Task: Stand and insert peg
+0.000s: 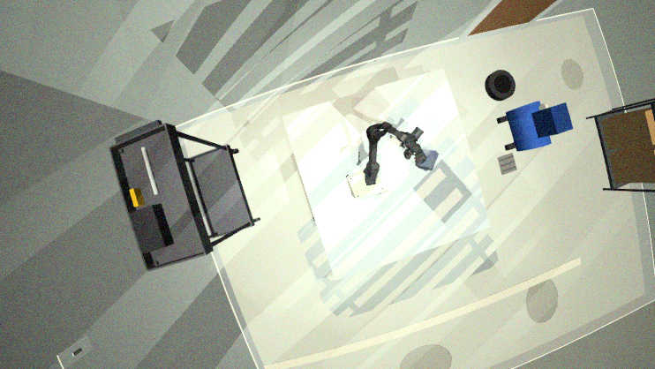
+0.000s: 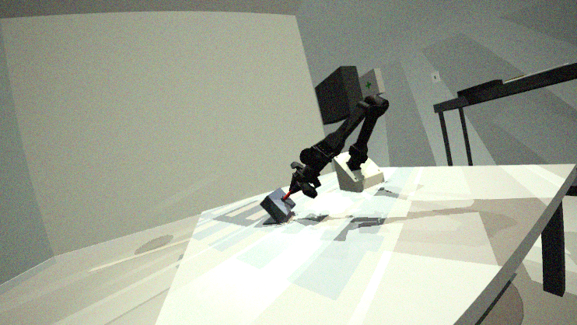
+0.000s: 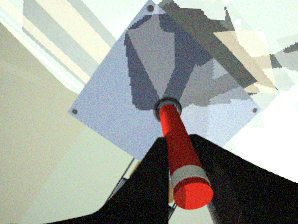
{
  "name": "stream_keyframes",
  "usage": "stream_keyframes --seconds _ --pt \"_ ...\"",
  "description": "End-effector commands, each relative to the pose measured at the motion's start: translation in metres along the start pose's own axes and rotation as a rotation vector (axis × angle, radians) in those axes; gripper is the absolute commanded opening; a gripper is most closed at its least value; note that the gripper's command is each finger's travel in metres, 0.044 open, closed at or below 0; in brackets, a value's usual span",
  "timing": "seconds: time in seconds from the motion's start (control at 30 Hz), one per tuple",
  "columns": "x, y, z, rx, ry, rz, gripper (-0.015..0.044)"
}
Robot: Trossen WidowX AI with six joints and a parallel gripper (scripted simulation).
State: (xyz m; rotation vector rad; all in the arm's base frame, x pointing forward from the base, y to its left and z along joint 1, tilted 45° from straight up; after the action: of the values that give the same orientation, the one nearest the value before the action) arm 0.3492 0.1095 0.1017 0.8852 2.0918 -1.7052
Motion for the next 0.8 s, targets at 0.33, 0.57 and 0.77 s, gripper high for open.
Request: stream_keyframes --seconds 0.33,0.57,0.77 --pt "-0.003 0.005 -0.001 -0.002 0.000 0.002 0.0000" --pt "-0.003 0.009 -0.001 -0.002 0.000 0.002 0.0000" --pt "-0.003 0.013 -0.001 -0.002 0.000 0.002 0.0000"
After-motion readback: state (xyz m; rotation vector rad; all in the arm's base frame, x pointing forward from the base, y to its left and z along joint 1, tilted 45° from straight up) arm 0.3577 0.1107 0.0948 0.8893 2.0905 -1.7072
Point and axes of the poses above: the point midway between the two fingers, 35 mm back from their tips, its own y axis out along the fingers, its own z axis across the jaws, x = y × z, the point moved 4 cm from there along -y, back along the fingers, and after that the axes turned 9 degrees about y, right-handed, at the moved point
